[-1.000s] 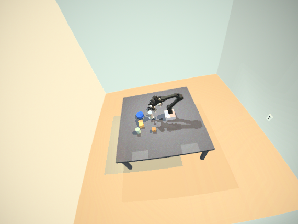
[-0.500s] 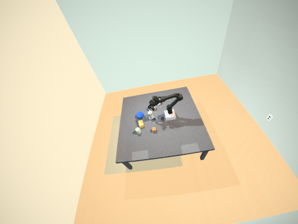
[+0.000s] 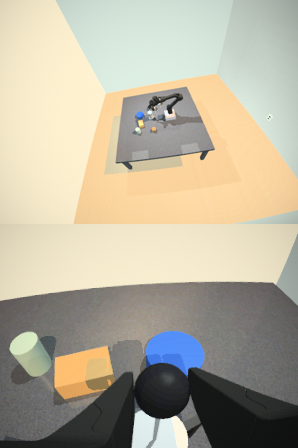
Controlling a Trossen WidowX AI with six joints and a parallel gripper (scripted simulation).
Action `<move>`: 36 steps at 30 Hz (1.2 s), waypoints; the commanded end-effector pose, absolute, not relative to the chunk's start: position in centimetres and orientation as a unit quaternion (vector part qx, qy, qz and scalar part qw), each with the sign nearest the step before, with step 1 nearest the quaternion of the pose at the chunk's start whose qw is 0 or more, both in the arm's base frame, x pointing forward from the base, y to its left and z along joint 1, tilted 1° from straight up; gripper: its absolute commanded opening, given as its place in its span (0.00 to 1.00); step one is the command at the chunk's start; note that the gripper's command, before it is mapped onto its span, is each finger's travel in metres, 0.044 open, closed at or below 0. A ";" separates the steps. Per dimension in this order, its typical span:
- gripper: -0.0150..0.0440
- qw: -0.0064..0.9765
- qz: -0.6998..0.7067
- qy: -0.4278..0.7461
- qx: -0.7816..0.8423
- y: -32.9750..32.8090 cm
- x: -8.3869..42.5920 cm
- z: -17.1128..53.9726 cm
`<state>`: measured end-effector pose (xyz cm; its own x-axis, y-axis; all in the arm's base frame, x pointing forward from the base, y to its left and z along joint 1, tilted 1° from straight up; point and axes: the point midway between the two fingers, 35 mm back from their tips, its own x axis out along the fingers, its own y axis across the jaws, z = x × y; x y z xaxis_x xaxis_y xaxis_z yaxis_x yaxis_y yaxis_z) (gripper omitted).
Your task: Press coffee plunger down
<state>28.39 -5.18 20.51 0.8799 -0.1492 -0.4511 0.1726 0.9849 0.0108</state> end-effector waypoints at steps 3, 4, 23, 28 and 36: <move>0.44 0.968 -0.083 0.236 0.025 -5.2 28.6 19.1; 0.44 0.968 -0.083 0.236 0.025 -5.2 28.6 18.9; 0.44 0.968 -0.083 0.236 0.025 -5.3 29.3 15.8; 0.44 0.968 -0.083 0.236 0.025 -5.3 29.5 15.0; 0.44 0.968 -0.083 0.236 0.025 -5.3 29.7 13.7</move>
